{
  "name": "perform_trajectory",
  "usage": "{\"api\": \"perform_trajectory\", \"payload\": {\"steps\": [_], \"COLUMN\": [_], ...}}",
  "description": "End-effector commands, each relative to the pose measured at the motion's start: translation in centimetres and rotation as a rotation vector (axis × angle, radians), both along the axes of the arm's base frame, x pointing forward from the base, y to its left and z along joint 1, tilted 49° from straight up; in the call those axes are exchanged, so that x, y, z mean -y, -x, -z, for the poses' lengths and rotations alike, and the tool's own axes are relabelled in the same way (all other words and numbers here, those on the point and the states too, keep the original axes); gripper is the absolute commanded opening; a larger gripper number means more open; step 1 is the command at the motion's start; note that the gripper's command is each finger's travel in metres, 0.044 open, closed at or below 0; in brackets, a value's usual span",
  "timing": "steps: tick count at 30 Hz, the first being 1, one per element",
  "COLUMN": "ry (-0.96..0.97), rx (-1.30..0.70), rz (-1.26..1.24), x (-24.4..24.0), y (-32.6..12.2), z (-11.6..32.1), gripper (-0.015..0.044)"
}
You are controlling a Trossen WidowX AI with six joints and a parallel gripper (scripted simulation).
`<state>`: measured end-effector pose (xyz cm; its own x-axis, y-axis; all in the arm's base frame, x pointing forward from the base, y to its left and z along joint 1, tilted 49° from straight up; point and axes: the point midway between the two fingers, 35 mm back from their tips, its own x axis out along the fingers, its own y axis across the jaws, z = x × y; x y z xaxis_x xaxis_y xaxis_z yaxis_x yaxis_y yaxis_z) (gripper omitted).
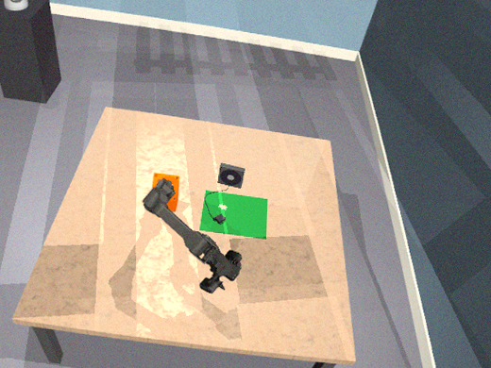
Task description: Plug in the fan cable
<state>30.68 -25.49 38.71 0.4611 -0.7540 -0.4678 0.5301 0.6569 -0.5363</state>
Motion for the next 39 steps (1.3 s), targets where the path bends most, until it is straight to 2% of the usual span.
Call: {"api": "perform_trajectory", "payload": {"steps": [1,20,39], "ry": [-0.241,-0.671,-0.827], "rx": [0.148,0.498,0.889], "rz": [0.136,0.597,1.093], "x": [-3.6,-13.9,-22.7], "y": [-2.5,-3.8,1.4], "z": [6.0,18.3,28.4], "gripper": [0.0210,0.0210,0.0210]}}
